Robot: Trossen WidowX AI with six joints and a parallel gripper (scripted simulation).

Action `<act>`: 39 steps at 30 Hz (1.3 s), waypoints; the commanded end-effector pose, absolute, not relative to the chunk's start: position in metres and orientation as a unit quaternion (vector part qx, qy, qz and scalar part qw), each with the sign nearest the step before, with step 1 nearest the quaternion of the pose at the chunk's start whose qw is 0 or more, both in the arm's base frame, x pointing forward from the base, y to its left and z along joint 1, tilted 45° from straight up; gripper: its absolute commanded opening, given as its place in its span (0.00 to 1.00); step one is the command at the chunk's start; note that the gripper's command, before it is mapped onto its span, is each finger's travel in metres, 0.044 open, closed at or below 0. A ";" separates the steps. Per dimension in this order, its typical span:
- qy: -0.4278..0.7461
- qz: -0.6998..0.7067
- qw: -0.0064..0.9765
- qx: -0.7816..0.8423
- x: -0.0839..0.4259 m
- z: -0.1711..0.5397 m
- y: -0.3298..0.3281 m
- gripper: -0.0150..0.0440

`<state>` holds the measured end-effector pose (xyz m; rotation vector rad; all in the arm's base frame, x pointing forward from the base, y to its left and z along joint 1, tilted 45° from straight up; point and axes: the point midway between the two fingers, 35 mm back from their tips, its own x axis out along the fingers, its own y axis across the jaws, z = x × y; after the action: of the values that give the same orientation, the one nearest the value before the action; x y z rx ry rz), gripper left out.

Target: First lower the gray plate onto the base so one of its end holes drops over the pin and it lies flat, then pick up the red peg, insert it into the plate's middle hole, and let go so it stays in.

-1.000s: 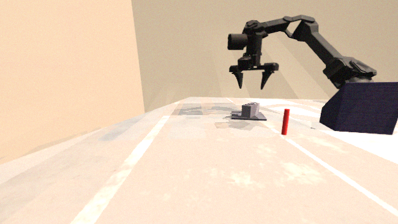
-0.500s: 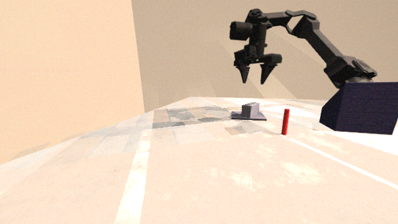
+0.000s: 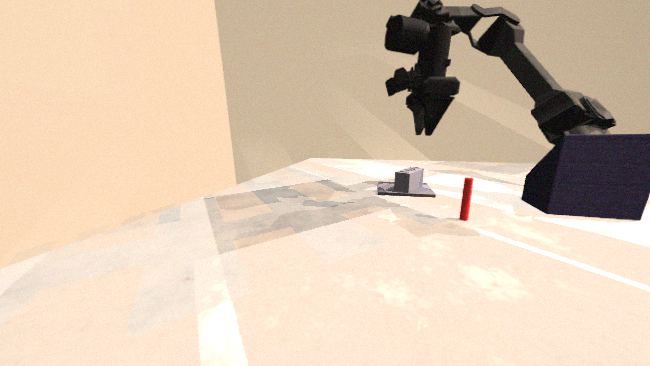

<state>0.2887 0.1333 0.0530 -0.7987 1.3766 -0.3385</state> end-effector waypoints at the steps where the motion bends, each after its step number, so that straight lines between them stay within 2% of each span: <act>1: 0.540 -0.355 0.754 -0.116 0.245 0.005 0.160 1.00; 15: 0.417 -0.498 0.754 0.093 0.207 -0.025 0.175 1.00; 34: 0.414 -0.501 0.754 0.097 0.206 -0.025 0.175 1.00; 39: 0.414 -0.501 0.754 0.097 0.211 -0.045 0.157 1.00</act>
<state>0.2105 0.1717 -0.0337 0.2280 0.9063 -1.0756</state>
